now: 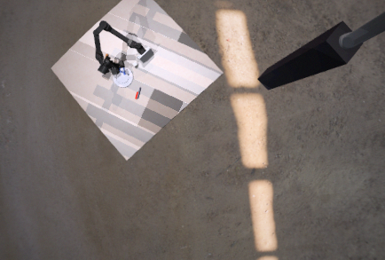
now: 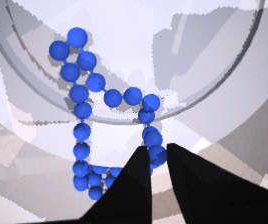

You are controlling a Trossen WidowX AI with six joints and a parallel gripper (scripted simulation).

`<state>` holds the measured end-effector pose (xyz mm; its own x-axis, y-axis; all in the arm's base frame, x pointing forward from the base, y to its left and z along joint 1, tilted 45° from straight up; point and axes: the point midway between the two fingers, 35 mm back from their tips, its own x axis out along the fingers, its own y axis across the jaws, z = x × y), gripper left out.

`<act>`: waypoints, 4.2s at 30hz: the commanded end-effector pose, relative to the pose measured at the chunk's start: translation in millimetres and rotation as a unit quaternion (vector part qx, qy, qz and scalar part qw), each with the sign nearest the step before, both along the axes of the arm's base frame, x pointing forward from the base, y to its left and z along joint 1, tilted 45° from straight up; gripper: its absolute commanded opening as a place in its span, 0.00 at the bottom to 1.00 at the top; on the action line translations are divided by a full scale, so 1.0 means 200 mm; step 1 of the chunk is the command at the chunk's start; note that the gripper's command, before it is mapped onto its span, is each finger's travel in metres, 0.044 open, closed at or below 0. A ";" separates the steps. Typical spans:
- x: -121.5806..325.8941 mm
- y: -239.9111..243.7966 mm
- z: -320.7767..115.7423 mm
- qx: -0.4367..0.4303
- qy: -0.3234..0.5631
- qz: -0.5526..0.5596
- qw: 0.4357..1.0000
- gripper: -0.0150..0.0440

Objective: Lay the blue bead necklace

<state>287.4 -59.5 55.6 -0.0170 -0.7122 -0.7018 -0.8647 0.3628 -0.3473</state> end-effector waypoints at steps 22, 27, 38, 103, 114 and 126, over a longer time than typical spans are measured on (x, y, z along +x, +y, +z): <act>0.16 0.06 -0.16 0.002 0.000 -0.001 1.000 0.25; 0.16 0.04 -0.18 0.002 0.000 -0.001 1.000 0.25; 0.16 0.03 -0.19 0.002 0.000 -0.001 1.000 0.25; 0.16 0.05 -0.18 0.003 -0.005 0.001 1.000 0.83; 0.15 0.10 -0.12 0.002 0.000 -0.001 1.000 1.00; 0.15 0.11 -0.11 0.002 0.000 -0.001 1.000 1.00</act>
<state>318.5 -38.5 32.8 -0.0168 -0.7119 -0.7020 -0.8668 0.3604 -0.3447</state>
